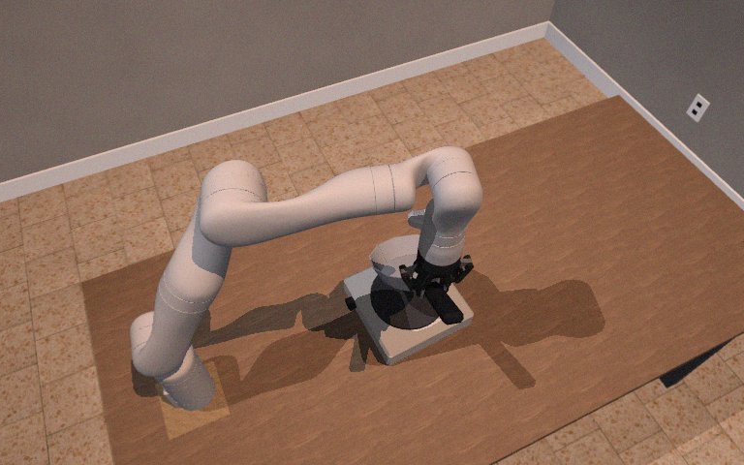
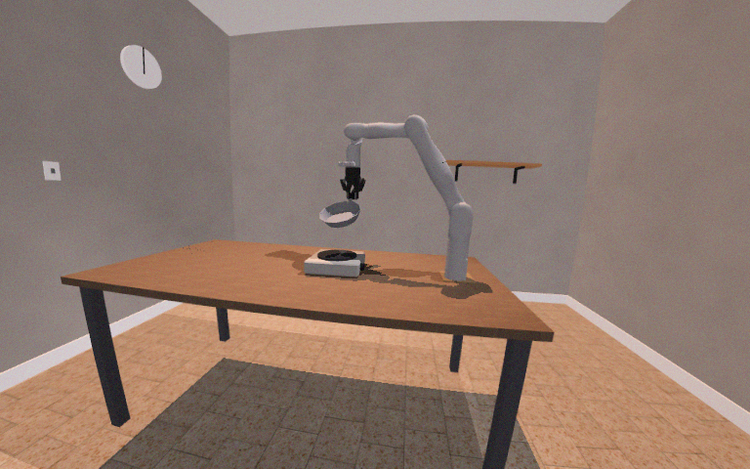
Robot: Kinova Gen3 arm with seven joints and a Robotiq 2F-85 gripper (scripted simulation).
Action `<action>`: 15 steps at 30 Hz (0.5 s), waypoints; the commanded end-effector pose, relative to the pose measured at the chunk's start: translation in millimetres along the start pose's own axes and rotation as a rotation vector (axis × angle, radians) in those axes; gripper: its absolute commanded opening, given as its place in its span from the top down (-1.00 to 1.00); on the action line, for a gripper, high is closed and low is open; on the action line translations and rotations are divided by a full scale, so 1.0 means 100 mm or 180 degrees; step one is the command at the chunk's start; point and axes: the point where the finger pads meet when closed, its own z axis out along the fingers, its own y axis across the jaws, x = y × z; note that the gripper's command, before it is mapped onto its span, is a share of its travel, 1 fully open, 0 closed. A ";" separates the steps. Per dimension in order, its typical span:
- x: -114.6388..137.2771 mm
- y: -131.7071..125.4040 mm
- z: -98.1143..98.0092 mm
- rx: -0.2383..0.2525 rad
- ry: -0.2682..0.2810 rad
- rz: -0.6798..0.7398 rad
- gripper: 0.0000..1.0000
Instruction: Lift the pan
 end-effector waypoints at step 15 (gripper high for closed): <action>0.00 0.02 -0.18 -0.0019 0.0001 0.0000 1.00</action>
